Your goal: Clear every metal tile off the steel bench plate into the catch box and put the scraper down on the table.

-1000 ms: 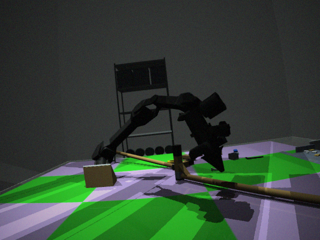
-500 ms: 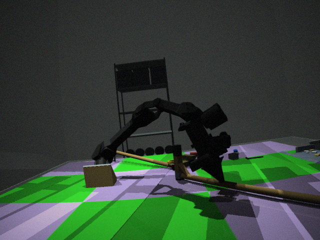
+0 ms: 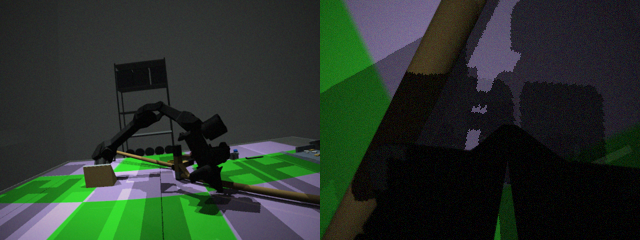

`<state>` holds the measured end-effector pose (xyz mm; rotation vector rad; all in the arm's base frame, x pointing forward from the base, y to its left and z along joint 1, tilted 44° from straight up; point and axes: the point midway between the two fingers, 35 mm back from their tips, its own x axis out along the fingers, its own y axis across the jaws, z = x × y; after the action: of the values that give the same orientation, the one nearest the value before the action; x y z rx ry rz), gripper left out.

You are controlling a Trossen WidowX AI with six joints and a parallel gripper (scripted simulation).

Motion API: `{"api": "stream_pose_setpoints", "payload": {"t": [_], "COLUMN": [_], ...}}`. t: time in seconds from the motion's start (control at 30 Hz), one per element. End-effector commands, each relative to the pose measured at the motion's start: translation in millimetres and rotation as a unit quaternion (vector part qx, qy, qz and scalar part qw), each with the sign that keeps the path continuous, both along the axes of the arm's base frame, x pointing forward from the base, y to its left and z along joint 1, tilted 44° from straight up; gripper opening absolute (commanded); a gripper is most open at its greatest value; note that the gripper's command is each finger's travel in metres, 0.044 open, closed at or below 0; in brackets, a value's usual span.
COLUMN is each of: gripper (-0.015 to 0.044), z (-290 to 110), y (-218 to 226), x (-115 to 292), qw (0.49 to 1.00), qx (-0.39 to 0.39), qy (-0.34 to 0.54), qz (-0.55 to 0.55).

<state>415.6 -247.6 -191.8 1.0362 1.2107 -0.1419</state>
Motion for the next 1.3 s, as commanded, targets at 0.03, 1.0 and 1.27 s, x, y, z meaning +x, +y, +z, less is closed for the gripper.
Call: {"api": "stream_pose_setpoints", "payload": {"t": [0.03, 1.0, 1.27], "gripper": [0.0, 0.0, 0.0], "z": [-3, 7, 10], "y": [5, 11, 14], "x": [0, 25, 32], "qw": [1.0, 1.0, 1.0], "qx": [0.004, 0.004, 0.004], "qy": [0.001, 0.001, 0.001], "qz": [-0.001, -0.001, -0.001]}}
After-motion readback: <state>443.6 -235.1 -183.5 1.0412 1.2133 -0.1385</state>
